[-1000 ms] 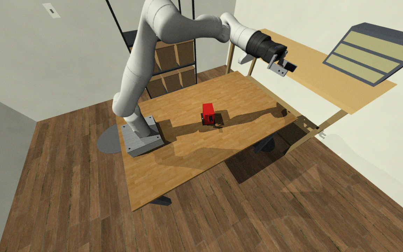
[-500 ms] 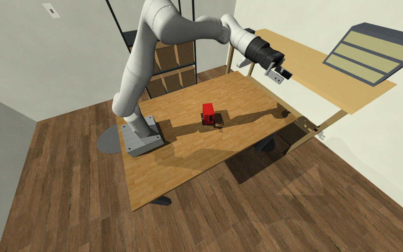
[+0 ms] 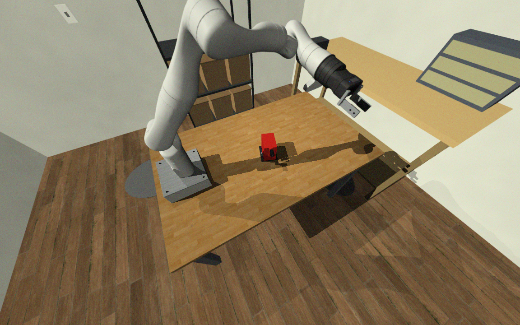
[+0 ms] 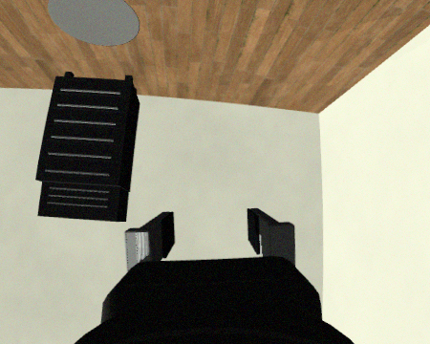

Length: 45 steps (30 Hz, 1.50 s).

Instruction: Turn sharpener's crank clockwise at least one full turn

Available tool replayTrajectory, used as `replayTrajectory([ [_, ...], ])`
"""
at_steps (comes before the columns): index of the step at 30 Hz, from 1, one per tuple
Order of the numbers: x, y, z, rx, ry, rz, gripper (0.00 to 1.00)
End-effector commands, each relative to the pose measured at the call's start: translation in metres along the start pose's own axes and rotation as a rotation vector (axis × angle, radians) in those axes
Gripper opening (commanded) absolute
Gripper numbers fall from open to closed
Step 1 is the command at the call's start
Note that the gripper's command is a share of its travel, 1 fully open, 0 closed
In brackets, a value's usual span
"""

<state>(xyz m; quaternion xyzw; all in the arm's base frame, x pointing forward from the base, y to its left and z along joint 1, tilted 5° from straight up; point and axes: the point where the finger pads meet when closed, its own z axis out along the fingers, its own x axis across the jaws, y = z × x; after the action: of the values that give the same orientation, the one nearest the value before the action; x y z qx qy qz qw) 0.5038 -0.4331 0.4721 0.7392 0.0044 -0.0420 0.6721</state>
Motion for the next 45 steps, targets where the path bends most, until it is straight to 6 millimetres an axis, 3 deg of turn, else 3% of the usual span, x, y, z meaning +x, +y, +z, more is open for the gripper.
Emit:
replayTrajectory([
  [1,-0.003,-0.001,0.002,0.009,-0.001,0.006,1.00],
  [3,-0.003,-0.001,0.002,0.009,-0.001,0.006,1.00],
  [4,-0.005,-0.015,0.005,0.048,-0.001,0.003,1.00],
  [11,-0.005,-0.015,0.005,0.048,-0.001,0.003,1.00],
  [12,-0.008,-0.029,0.007,0.087,-0.001,0.000,1.00],
  [20,-0.008,-0.029,0.007,0.087,-0.001,0.000,1.00],
  [21,-0.011,-0.043,0.008,0.126,-0.002,-0.002,1.00],
  [28,-0.011,-0.043,0.008,0.126,-0.002,-0.002,1.00],
  [29,-0.014,-0.057,0.009,0.166,-0.004,-0.004,1.00],
  [37,-0.014,-0.057,0.009,0.166,-0.004,-0.004,1.00],
  [38,-0.017,-0.071,0.010,0.206,-0.005,-0.004,1.00],
  [45,-0.017,-0.071,0.010,0.206,-0.005,-0.004,1.00],
])
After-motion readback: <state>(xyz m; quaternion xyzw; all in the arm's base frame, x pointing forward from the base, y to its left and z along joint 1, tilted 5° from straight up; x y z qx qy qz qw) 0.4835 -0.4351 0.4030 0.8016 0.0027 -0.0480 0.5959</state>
